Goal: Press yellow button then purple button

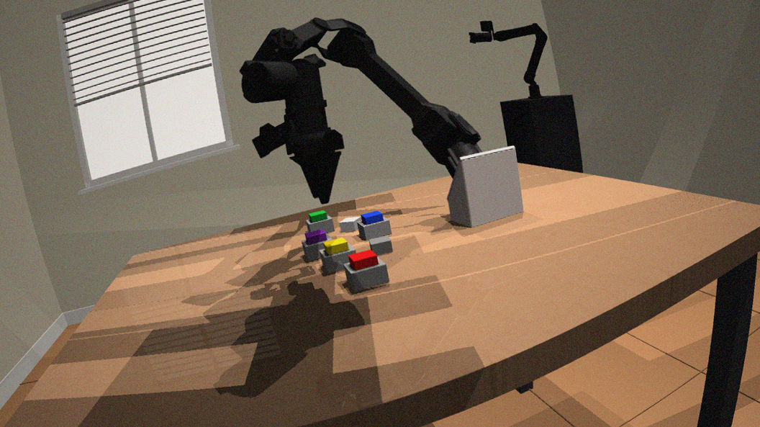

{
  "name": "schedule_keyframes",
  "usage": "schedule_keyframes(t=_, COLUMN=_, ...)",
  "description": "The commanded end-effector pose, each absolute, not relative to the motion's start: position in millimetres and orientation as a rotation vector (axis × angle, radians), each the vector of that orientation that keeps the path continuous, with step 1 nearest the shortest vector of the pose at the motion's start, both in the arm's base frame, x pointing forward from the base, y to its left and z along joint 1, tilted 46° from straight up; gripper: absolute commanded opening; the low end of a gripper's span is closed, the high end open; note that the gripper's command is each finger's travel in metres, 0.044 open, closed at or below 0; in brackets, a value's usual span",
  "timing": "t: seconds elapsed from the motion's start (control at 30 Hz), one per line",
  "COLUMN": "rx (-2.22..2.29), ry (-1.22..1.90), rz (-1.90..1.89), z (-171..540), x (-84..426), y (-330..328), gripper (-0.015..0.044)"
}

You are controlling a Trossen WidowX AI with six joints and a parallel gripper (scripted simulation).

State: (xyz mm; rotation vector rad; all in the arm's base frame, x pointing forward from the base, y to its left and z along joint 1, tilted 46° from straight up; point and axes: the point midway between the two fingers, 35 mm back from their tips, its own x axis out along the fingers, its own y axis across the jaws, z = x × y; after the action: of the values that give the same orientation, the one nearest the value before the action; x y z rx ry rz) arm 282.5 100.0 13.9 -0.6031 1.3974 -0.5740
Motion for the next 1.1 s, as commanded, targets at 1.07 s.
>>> schedule_keyframes(t=1.07, rx=-0.622, ry=1.423, rz=-0.602, z=-29.6, x=280.4, y=48.1, gripper=0.0020)
